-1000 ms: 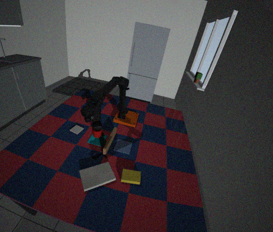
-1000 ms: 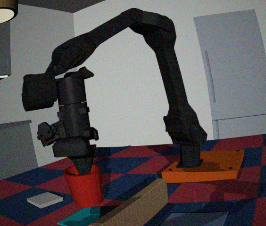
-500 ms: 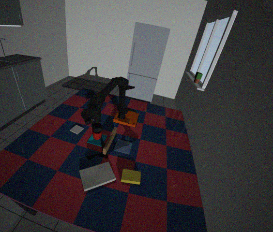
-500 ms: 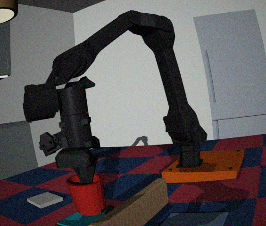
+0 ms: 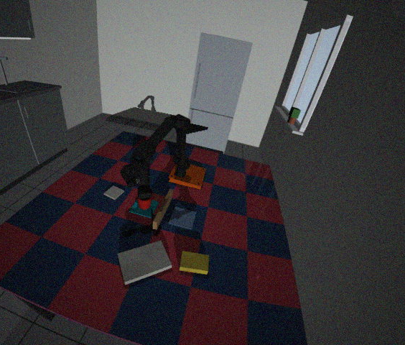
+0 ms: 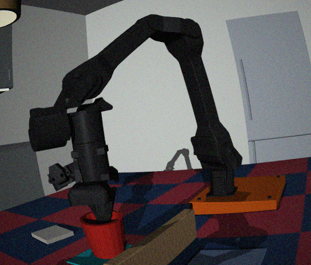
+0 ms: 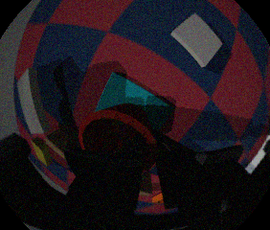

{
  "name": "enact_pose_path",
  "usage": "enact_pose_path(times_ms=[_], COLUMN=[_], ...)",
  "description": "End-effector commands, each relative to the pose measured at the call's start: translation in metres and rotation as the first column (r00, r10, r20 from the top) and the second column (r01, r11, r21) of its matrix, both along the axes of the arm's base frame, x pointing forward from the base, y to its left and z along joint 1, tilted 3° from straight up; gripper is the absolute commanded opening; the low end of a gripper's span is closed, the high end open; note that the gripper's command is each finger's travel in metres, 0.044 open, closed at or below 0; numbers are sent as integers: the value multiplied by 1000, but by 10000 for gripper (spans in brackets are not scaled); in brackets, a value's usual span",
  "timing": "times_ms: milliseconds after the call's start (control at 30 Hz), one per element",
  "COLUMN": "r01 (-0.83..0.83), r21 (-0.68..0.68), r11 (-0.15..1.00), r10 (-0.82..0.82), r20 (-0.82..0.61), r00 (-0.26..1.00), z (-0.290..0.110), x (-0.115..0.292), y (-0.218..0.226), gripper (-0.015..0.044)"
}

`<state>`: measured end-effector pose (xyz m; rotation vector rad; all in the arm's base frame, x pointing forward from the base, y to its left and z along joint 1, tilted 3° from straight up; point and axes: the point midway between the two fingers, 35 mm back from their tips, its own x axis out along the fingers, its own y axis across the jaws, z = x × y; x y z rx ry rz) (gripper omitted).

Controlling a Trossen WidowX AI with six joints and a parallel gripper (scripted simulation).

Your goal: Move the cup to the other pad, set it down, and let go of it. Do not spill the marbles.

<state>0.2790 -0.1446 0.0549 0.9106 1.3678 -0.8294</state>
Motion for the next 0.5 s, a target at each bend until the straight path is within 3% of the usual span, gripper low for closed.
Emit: enact_pose_path(times_ms=[0,233,400,467], r01=[0,0,0,0], r21=[-1,-1,-1,-1], r11=[1000,1000,1000,1000], r10=[0,0,0,0], r20=[1,1,1,1], r00=[1000,1000,1000,1000], z=[1,1,1,1], x=[0,0,0,0], y=[0,0,0,0], gripper=[0,0,128,128])
